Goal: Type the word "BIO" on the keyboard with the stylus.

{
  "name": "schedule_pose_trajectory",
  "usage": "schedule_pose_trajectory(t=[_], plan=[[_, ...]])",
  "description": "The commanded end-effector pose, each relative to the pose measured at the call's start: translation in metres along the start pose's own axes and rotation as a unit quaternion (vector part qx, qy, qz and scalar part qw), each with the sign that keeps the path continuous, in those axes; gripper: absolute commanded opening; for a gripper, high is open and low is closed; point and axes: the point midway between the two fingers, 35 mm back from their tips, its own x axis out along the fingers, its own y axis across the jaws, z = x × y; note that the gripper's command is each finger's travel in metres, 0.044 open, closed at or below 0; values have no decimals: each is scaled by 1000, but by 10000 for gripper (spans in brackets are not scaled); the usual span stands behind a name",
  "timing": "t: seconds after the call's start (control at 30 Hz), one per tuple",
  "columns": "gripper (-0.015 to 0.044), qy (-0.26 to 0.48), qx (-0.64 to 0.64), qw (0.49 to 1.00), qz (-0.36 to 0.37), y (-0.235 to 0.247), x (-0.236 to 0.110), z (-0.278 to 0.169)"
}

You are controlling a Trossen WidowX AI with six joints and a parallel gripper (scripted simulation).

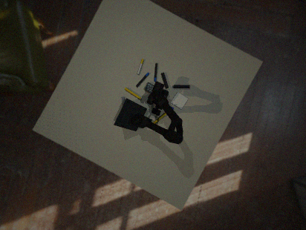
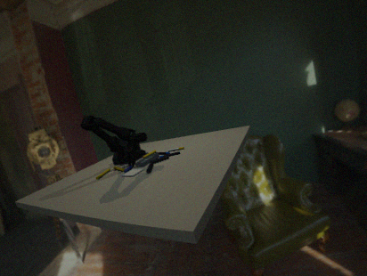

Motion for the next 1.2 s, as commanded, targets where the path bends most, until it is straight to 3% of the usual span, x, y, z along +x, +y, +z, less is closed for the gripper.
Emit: schedule_pose_trajectory(t=[0.0,0.1,0.37,0.67,0.97,1.17], plan=[[79,0,0,1000,0,0,0,0],[150,0,0,1000,0,0,0,0],[150,-4,0,1000,-1,-1,-5,-1],[150,1,0,1000,0,0,-50,-29],[150,-3,-2,1000,4,1,-47,-28],[150,-216,-31,968,122,15,-30,-27]])
